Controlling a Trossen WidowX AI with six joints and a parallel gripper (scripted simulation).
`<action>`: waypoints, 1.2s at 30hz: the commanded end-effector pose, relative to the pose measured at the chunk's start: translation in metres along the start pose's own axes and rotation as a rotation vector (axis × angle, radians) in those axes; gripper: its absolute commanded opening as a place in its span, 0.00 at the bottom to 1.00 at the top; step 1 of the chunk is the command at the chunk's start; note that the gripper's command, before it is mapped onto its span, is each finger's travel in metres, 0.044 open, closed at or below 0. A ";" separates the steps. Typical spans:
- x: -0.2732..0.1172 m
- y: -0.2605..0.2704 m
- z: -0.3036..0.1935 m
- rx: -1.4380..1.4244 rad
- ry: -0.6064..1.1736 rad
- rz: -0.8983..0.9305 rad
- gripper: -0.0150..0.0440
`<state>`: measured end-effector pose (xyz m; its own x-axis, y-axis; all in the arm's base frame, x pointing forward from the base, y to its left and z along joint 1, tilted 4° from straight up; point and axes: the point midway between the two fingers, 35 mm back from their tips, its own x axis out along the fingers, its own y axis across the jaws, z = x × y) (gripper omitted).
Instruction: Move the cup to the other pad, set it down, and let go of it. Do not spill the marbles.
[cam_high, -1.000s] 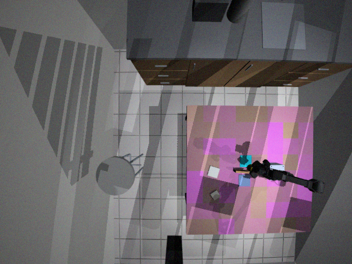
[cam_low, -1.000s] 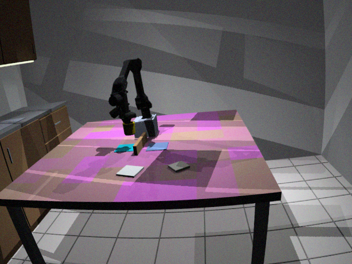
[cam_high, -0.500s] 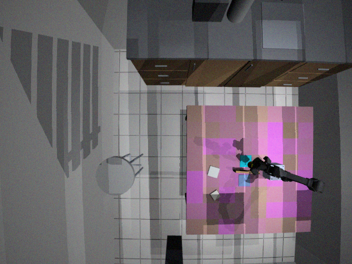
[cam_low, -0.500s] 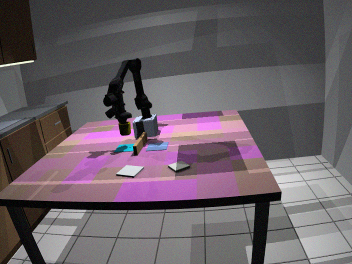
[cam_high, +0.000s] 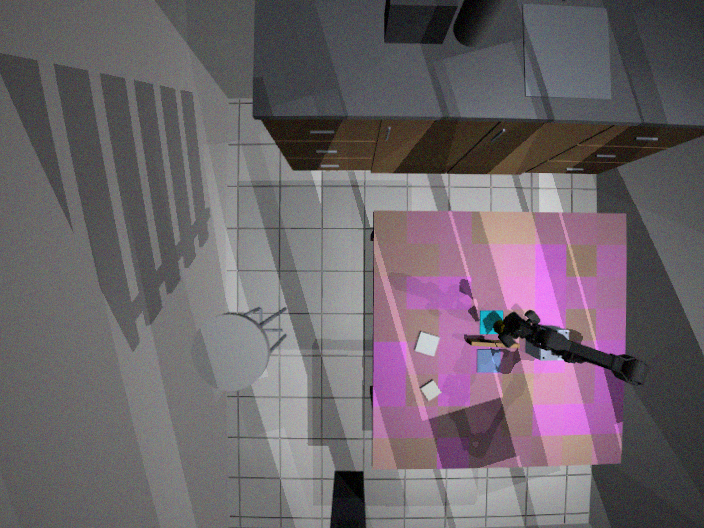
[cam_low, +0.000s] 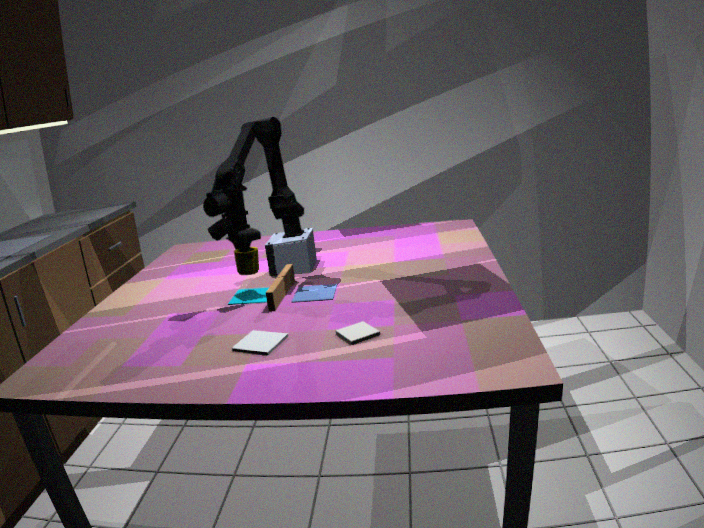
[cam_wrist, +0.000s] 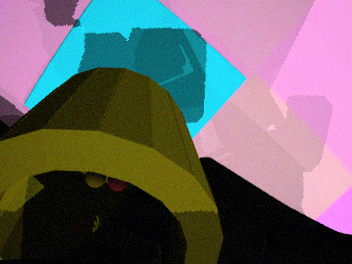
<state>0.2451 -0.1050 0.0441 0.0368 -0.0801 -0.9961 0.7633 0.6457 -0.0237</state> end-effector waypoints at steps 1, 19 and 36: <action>0.009 -0.002 -0.002 -0.005 0.012 -0.007 0.25; 0.037 -0.002 -0.001 -0.005 0.012 -0.008 0.25; 0.063 -0.004 -0.003 -0.005 0.012 -0.008 0.25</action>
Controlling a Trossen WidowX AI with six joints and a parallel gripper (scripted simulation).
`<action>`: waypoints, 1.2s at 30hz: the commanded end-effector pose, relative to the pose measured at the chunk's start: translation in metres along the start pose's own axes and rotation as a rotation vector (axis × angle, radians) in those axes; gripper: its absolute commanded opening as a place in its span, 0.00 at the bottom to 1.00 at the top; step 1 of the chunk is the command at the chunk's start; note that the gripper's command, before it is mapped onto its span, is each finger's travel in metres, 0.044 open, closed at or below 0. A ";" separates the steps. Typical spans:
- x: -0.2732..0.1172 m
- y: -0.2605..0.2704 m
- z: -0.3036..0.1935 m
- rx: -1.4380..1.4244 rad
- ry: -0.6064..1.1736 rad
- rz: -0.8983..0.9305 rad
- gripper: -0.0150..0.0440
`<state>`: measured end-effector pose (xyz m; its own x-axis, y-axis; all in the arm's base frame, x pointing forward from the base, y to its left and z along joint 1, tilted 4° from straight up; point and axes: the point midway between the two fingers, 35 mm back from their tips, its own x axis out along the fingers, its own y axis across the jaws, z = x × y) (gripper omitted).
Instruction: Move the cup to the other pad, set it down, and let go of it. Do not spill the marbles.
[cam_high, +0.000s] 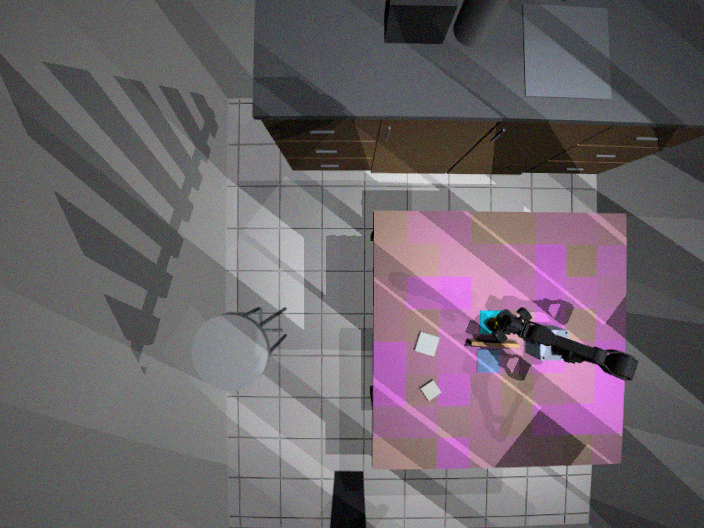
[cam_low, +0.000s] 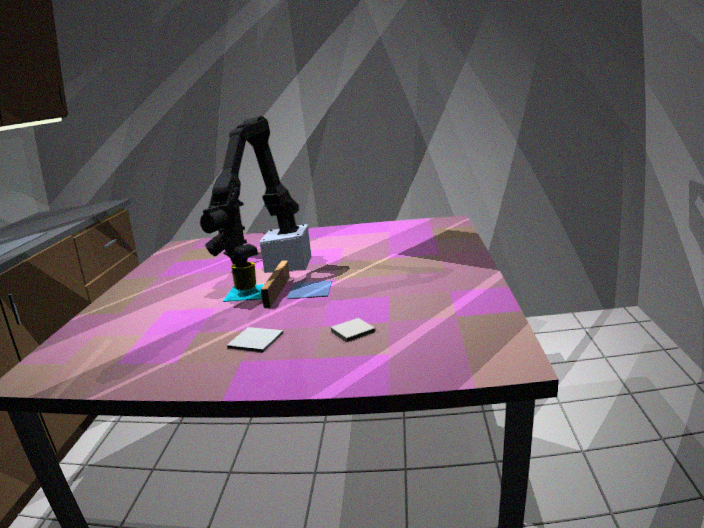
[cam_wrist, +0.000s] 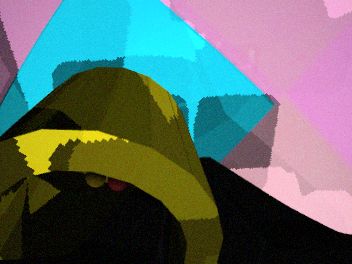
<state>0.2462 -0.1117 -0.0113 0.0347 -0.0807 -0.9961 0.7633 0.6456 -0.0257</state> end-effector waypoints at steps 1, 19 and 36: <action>0.008 -0.002 -0.004 -0.005 0.011 -0.006 0.25; 0.010 -0.001 -0.002 0.000 0.003 -0.002 0.25; 0.005 -0.001 -0.001 -0.001 0.003 -0.002 0.50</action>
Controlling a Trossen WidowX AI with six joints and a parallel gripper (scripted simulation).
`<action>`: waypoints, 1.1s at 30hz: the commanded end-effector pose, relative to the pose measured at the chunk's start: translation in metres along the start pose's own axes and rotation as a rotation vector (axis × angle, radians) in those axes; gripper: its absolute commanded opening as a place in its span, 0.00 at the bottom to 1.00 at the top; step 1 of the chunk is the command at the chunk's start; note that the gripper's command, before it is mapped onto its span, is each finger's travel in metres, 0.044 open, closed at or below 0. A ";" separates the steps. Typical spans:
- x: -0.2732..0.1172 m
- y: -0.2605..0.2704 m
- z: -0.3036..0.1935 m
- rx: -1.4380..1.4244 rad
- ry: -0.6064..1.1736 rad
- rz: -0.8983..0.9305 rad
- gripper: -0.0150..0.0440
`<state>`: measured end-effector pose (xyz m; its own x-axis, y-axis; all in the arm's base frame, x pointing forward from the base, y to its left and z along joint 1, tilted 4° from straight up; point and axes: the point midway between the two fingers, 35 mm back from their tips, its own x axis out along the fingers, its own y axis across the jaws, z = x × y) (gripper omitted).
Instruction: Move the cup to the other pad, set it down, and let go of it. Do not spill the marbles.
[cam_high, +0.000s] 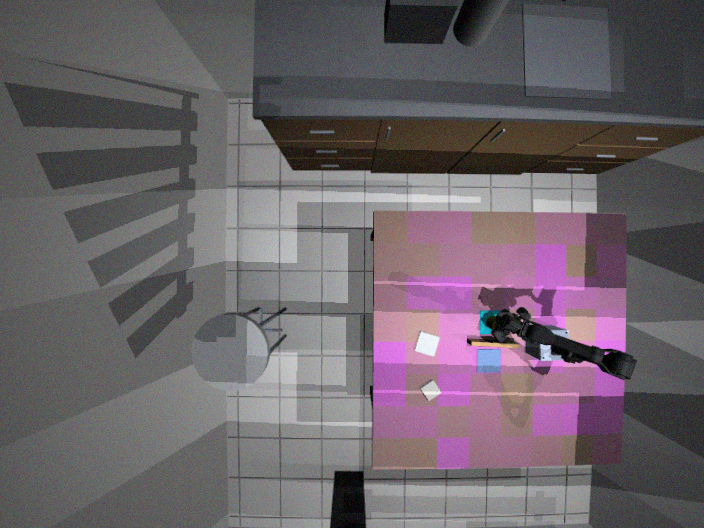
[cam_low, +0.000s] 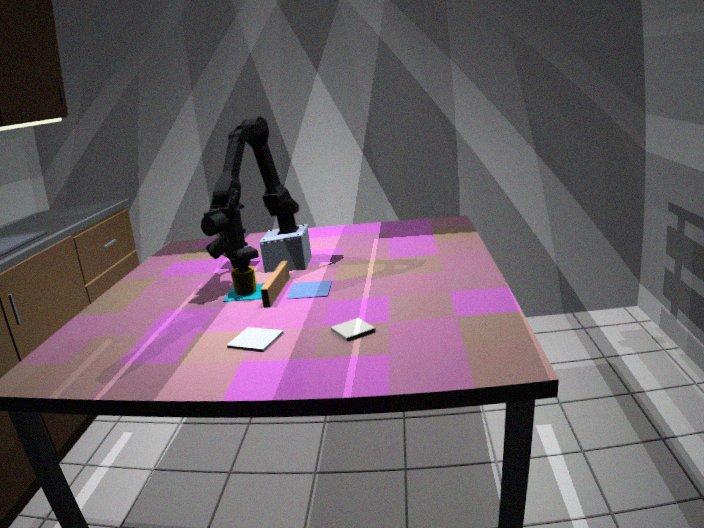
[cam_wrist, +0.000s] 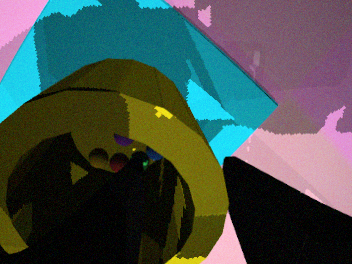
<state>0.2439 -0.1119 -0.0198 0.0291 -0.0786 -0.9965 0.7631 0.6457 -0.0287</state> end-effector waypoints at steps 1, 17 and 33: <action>-0.005 0.001 0.001 0.000 -0.002 0.001 0.50; -0.029 0.001 0.002 -0.003 0.002 -0.001 0.50; -0.045 0.000 -0.001 -0.009 0.008 -0.003 0.59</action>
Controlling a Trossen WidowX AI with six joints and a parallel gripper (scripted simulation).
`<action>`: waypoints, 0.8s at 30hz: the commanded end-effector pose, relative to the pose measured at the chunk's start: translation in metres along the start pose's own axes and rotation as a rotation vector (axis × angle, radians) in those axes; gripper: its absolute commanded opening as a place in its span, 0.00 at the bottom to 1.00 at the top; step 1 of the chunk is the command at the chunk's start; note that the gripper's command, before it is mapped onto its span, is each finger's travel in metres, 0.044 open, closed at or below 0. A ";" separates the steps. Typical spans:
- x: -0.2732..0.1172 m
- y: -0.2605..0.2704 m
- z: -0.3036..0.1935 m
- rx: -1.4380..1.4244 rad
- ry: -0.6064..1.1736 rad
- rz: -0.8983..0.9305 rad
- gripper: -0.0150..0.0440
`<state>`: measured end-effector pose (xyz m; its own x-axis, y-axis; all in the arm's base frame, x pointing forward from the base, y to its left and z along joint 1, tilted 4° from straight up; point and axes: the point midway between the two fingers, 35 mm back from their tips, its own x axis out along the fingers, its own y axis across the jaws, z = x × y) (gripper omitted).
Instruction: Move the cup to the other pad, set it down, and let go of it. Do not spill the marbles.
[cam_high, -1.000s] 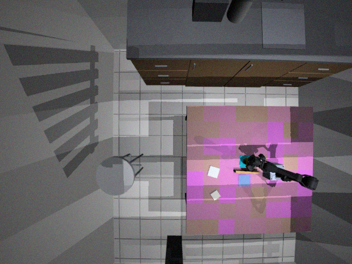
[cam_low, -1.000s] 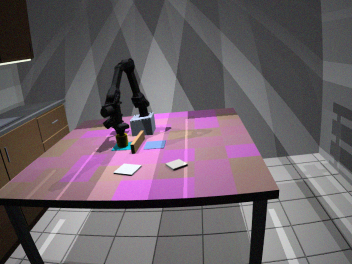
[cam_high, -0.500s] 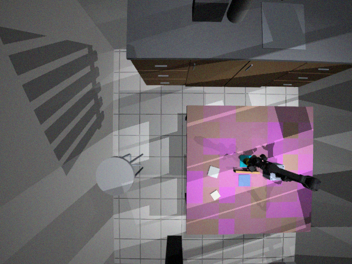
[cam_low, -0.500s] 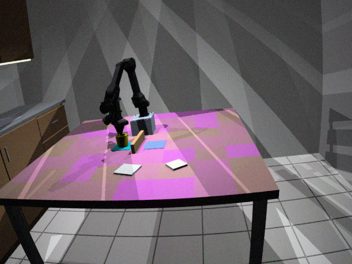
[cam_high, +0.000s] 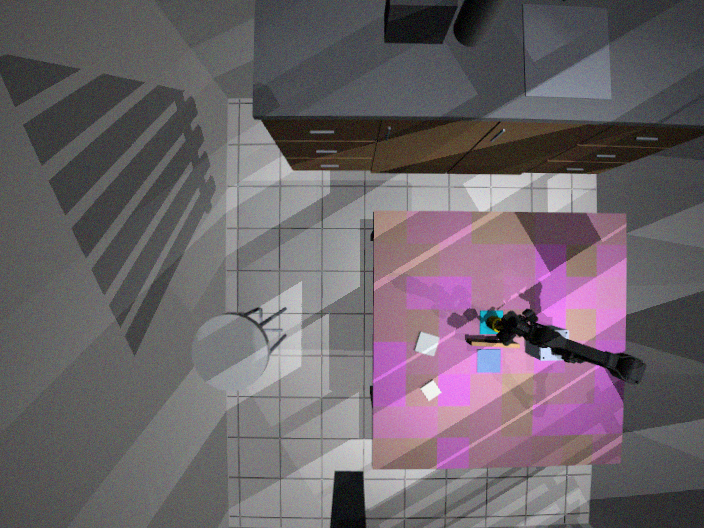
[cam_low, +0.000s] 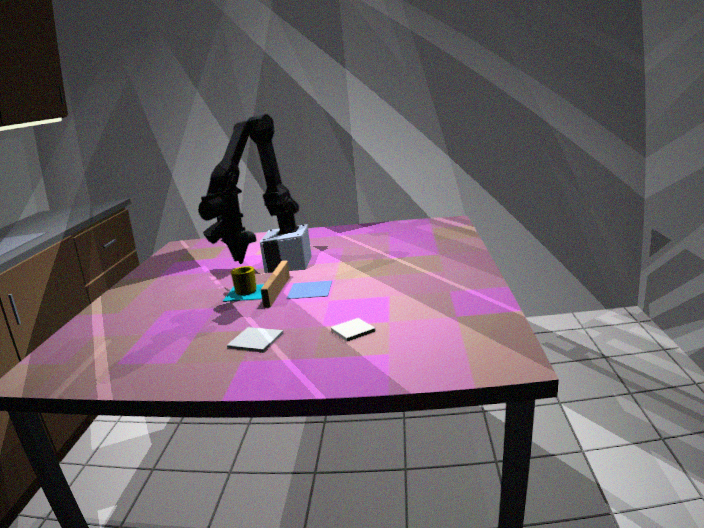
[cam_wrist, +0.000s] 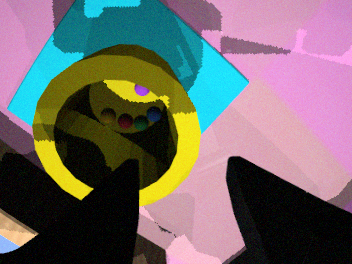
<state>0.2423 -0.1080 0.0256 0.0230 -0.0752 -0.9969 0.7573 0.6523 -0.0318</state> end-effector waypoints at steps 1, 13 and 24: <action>0.001 0.000 0.000 0.000 0.001 -0.001 0.64; -0.018 0.001 0.001 0.001 0.000 -0.001 1.00; -0.064 0.000 0.000 0.004 -0.001 0.000 1.00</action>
<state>0.2415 -0.1041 0.0791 0.0229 -0.0748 -0.9969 0.7569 0.6528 -0.0316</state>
